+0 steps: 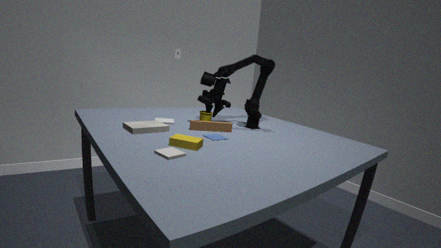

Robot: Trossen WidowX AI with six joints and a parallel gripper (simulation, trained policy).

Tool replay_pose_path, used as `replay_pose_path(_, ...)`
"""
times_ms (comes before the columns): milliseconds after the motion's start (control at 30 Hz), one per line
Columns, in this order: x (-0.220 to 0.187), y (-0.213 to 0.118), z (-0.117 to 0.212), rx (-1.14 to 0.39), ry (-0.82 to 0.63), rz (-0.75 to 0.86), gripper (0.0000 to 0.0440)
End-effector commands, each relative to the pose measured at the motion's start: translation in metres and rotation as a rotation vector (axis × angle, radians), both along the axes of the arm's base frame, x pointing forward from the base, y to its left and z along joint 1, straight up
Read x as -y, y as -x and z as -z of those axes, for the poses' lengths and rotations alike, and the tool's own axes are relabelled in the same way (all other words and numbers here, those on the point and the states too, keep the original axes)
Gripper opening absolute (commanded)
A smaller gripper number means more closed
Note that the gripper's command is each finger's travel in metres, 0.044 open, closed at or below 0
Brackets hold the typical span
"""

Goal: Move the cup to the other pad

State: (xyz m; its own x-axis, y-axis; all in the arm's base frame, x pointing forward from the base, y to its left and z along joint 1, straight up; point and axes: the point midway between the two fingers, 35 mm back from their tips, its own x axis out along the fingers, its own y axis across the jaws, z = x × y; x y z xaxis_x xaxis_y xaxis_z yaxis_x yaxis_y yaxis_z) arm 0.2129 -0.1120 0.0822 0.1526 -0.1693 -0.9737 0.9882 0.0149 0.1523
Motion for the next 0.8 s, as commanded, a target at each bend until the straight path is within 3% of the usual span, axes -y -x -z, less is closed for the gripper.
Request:
replay_pose_path(0,-0.001,0.001,-0.005,0.032,-0.001,-0.003,0.0190)
replay_pose_path(600,-0.002,0.011,-0.039,0.157,0.004,0.040,0.0286)
replay_pose_path(767,0.001,0.014,-0.056,0.197,0.020,0.055,0.0358)
